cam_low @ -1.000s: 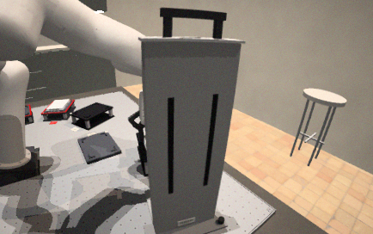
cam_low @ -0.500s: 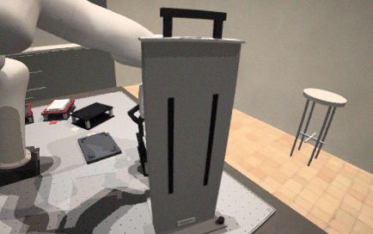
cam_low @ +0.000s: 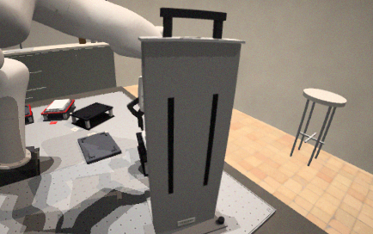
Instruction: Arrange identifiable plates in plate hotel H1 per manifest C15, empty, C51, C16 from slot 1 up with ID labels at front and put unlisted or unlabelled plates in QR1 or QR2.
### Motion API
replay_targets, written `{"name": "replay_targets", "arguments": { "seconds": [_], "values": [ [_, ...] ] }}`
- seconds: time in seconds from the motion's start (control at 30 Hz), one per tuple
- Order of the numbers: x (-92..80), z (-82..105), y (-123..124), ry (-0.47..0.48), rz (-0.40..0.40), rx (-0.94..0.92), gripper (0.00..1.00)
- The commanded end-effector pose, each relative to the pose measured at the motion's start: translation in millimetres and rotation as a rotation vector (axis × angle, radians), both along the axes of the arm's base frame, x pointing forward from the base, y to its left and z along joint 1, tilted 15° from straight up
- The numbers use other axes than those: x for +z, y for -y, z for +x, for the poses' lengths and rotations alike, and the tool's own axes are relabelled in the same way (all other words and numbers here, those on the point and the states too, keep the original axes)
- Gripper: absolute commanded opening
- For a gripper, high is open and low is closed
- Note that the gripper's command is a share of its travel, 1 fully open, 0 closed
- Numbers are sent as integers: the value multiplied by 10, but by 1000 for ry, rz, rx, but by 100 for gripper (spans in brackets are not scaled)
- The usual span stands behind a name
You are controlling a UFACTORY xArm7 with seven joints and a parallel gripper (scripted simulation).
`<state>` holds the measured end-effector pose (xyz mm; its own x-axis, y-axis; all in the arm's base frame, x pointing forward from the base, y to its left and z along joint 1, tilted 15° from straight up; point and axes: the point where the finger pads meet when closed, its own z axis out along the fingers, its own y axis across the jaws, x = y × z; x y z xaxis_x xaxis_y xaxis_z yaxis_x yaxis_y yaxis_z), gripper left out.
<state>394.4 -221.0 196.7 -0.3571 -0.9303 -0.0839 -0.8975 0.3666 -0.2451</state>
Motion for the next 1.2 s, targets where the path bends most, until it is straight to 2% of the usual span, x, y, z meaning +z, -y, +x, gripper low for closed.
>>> {"name": "replay_targets", "arguments": {
  "seconds": [0.0,0.7,1.17],
  "values": [
    [77,-9,3,3,-2,0,100],
    [378,-91,-1,3,-2,0,100],
    [377,-91,-1,3,-2,0,100]
  ]
}}
